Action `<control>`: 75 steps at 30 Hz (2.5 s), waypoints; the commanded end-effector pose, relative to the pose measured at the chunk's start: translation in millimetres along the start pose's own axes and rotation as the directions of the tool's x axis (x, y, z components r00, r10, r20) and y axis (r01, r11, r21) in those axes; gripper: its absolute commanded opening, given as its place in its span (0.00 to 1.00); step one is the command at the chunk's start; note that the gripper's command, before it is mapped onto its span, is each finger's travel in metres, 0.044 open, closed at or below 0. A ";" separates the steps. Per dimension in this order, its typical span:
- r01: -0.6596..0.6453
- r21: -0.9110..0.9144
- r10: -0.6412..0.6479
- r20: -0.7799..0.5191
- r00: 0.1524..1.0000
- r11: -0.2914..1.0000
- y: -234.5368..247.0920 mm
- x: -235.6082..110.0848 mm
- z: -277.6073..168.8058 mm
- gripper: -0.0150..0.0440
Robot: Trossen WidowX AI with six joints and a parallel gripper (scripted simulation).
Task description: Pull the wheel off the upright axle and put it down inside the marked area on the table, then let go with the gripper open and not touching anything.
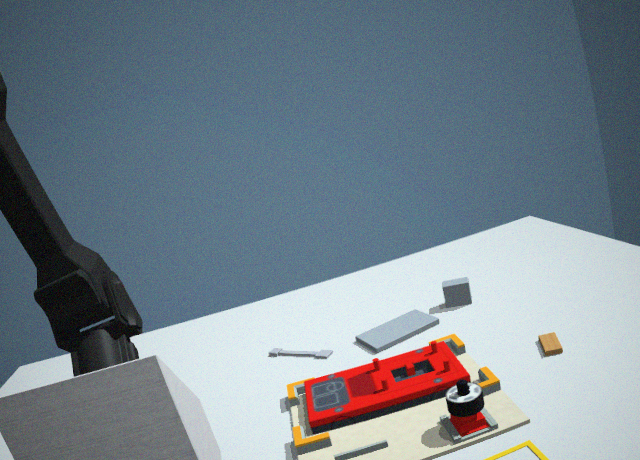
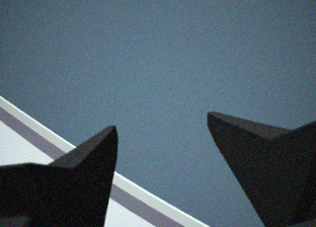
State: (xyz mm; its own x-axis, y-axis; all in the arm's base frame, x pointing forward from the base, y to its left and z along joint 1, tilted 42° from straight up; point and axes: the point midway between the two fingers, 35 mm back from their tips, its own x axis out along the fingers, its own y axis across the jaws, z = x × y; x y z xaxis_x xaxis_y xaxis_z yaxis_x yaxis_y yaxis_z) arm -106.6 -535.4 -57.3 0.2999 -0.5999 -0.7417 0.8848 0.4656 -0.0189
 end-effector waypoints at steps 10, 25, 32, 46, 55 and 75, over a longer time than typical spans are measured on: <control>-0.271 -0.004 0.269 -0.108 0.957 0.962 138.6 33.1 27.6 0.76; -0.497 -0.018 0.469 -0.304 0.829 0.868 300.8 33.6 29.4 0.76; -0.598 -0.037 0.531 -0.418 0.737 0.801 375.4 19.6 16.8 0.76; -0.778 -0.045 0.567 -0.659 0.495 0.627 512.1 -40.9 -30.7 0.76; -0.855 -0.025 0.502 -0.801 0.327 0.518 579.2 -97.4 -74.8 0.76; -0.897 0.000 0.400 -0.895 0.197 0.442 615.6 -162.1 -119.4 0.76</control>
State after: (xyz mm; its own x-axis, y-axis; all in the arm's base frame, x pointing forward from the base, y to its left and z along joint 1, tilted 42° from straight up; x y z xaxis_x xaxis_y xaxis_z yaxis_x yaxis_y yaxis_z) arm 349.3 -78.7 -30.3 0.0957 0.6456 -0.7577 0.1184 0.7484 0.6526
